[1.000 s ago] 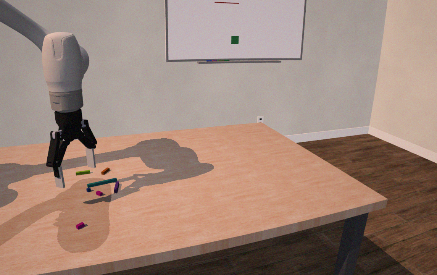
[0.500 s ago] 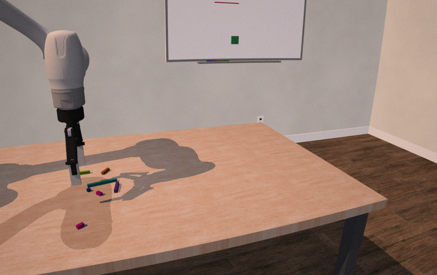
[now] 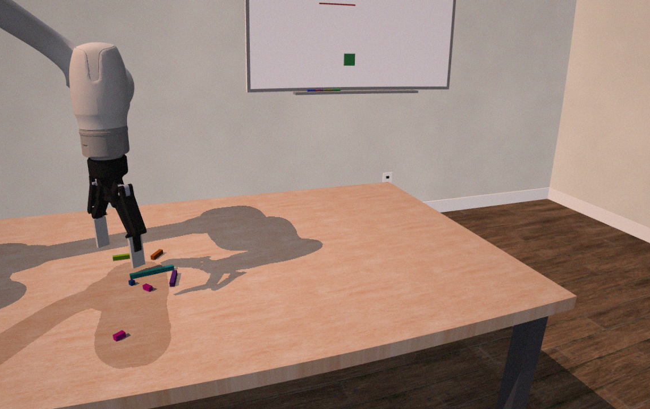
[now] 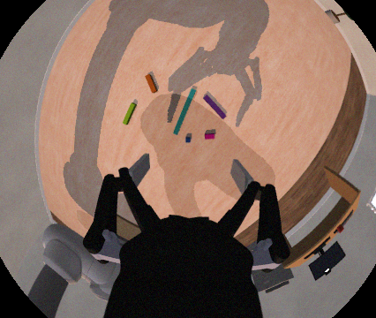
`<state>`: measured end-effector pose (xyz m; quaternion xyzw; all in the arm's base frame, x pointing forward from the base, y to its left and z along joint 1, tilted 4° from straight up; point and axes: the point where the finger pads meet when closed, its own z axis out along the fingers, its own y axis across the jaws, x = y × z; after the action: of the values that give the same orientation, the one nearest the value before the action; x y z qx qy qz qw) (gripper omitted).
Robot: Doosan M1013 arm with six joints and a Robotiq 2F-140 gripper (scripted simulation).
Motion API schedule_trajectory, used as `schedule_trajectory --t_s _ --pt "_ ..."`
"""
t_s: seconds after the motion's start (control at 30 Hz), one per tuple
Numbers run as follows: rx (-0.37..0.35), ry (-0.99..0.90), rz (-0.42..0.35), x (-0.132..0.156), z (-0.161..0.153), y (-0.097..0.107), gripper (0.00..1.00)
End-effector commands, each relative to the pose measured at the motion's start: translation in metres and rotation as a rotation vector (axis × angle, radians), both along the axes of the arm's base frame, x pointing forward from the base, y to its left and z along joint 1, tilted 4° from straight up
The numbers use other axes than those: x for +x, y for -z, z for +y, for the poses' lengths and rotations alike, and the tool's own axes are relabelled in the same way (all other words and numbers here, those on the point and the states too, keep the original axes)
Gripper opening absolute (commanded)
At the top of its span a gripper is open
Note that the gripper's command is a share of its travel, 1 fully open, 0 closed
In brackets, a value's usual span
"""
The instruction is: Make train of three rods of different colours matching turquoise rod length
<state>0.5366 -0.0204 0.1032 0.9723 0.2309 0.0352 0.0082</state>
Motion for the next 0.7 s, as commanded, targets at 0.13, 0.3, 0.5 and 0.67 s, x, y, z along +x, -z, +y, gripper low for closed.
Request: schedule_trajectory --t_s 0.13,0.3,0.5,0.67 --pt "-0.01 -0.337 -0.003 0.003 0.0033 -0.0029 1.0" --pt "-0.026 -0.548 -0.004 0.005 0.0055 -0.0047 1.0" --pt "-0.041 -0.754 -0.006 0.0069 0.0076 -0.0064 1.0" --pt "-0.057 -0.969 -0.007 0.0088 0.0098 -0.0083 1.0"
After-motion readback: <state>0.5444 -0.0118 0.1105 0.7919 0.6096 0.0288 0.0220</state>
